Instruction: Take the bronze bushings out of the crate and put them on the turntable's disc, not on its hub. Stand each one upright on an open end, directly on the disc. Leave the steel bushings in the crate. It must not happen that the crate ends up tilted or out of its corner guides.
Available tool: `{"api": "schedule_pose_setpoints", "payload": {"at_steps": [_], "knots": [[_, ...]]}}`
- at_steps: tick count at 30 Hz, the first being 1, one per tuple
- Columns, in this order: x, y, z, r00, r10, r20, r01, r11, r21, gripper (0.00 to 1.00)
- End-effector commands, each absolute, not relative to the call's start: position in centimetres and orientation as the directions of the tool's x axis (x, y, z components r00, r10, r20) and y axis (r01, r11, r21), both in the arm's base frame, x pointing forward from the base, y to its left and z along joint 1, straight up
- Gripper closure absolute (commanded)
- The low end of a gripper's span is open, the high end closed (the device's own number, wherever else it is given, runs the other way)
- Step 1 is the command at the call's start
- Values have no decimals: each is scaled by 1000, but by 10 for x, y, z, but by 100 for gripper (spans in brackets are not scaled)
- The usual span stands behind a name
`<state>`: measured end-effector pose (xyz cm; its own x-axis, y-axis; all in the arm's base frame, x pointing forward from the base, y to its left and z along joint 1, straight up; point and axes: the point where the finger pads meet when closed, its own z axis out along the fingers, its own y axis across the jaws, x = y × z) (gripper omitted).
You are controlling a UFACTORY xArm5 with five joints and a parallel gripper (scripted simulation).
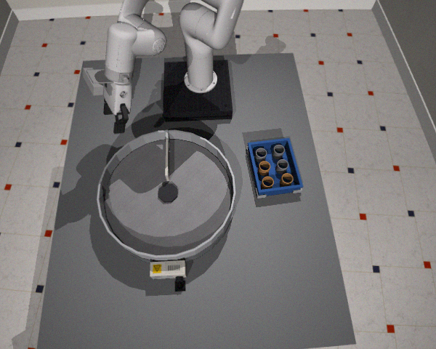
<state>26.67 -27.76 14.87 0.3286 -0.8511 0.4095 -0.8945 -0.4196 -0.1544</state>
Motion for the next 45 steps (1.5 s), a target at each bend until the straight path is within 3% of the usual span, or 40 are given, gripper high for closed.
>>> {"api": "schedule_pose_setpoints", "payload": {"at_steps": [1, 5, 9, 12, 24, 45], "knots": [[288, -261, 152, 419, -852, 313, -873, -473, -117, 0], [303, -237, 158, 505, -833, 227, -842, -533, -83, 0], [303, -237, 158, 505, -833, 227, -842, -533, -83, 0], [313, -215, 165, 575, -805, 147, -808, -587, -53, 0], [322, -175, 183, 673, -740, 13, -740, -673, -4, 0], [322, -172, 184, 678, -735, 5, -735, -678, -2, 0]]}}
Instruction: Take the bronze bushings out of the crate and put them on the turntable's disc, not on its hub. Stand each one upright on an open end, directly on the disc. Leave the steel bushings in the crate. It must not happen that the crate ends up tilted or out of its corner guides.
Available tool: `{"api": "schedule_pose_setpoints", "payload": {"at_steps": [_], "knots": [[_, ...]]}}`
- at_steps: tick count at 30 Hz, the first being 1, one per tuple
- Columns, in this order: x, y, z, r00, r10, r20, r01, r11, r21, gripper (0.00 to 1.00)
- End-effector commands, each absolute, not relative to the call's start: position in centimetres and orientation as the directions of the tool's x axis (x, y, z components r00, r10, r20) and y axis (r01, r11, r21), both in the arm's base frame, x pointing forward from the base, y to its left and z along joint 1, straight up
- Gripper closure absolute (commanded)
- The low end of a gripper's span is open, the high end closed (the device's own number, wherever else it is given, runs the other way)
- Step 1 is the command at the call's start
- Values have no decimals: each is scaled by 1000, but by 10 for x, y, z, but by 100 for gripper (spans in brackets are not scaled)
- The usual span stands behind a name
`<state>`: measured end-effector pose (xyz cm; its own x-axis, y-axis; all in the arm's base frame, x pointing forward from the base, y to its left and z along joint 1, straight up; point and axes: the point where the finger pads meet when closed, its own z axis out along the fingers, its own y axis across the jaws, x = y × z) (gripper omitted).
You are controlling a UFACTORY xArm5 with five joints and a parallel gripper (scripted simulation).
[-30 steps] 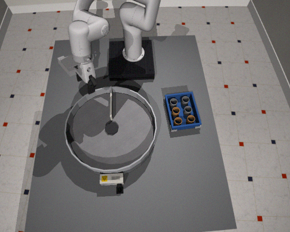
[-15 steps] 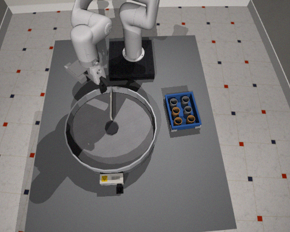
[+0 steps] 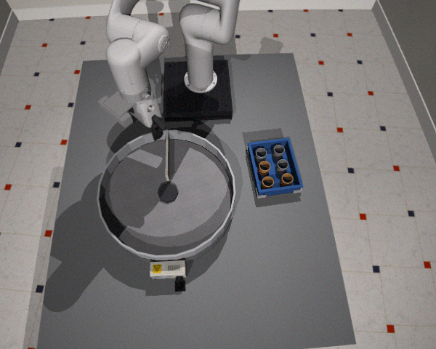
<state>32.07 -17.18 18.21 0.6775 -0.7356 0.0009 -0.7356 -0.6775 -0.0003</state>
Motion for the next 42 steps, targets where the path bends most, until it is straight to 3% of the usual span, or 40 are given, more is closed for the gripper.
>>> {"api": "schedule_pose_setpoints", "payload": {"at_steps": [1, 42], "knots": [[322, -172, 184, 678, -735, 5, -735, -678, -2, 87], [322, -172, 184, 678, -735, 5, -735, -678, -2, 83]]}}
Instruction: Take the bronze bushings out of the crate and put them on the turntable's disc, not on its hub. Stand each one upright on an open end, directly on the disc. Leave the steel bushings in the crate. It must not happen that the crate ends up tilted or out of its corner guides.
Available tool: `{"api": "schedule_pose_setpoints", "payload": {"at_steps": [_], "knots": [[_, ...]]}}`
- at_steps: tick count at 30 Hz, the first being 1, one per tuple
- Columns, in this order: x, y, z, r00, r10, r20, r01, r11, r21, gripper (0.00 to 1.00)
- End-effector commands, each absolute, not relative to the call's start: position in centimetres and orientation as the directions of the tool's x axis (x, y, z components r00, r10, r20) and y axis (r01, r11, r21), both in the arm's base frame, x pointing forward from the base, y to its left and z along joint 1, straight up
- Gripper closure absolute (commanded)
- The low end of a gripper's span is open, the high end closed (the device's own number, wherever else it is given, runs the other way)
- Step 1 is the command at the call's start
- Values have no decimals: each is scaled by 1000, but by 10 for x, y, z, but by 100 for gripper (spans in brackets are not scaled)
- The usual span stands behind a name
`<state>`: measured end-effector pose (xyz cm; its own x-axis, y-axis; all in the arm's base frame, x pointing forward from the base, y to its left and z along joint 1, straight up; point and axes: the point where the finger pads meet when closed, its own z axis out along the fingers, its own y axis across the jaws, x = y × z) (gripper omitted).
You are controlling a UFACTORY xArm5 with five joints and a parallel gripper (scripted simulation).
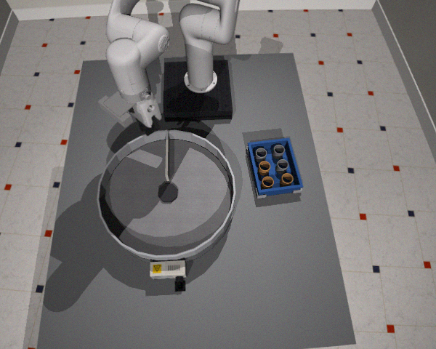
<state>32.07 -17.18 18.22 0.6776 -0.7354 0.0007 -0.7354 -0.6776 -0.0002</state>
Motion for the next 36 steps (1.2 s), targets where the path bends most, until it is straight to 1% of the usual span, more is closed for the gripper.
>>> {"api": "schedule_pose_setpoints", "payload": {"at_steps": [1, 26, 27, 36], "knots": [[322, -172, 184, 678, -735, 5, -735, -678, -2, 83], [322, -172, 184, 678, -735, 5, -735, -678, -2, 83], [322, -172, 184, 678, -735, 5, -735, -678, -2, 52], [322, -170, 183, 670, -742, 5, -742, -670, -2, 52]]}}
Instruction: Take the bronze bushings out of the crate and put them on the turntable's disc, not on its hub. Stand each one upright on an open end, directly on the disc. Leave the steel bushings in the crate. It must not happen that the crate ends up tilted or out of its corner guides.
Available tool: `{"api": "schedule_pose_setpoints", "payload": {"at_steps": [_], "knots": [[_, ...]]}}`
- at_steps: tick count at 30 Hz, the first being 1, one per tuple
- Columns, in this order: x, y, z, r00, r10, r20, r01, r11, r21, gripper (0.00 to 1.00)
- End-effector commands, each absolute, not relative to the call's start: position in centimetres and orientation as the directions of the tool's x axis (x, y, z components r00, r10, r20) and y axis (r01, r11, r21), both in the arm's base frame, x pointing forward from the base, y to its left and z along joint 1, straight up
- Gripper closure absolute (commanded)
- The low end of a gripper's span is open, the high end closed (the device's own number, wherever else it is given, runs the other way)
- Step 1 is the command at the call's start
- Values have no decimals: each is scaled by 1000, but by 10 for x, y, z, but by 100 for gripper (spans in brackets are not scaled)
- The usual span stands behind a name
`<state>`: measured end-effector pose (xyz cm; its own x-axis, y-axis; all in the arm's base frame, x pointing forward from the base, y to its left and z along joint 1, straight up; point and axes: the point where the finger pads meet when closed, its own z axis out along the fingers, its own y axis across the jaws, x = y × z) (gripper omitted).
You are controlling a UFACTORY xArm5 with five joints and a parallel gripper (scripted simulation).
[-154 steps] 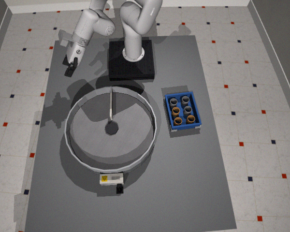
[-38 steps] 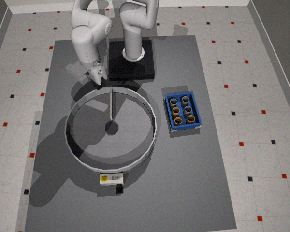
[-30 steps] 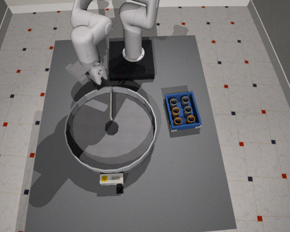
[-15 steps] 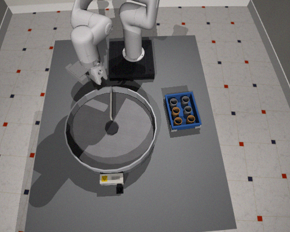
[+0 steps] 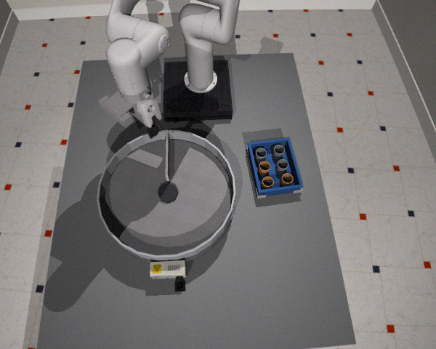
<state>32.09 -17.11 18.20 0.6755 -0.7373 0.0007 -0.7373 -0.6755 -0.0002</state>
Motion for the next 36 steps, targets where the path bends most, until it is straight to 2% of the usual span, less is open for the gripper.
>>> {"api": "schedule_pose_setpoints", "payload": {"at_steps": [1, 22, 36], "knots": [[323, -169, 183, 668, -745, 5, -745, -668, -2, 52], [330, -128, 173, 544, -839, 4, -839, -544, -3, 52], [342, -59, 156, 307, -952, 2, -952, -307, -4, 52]]}}
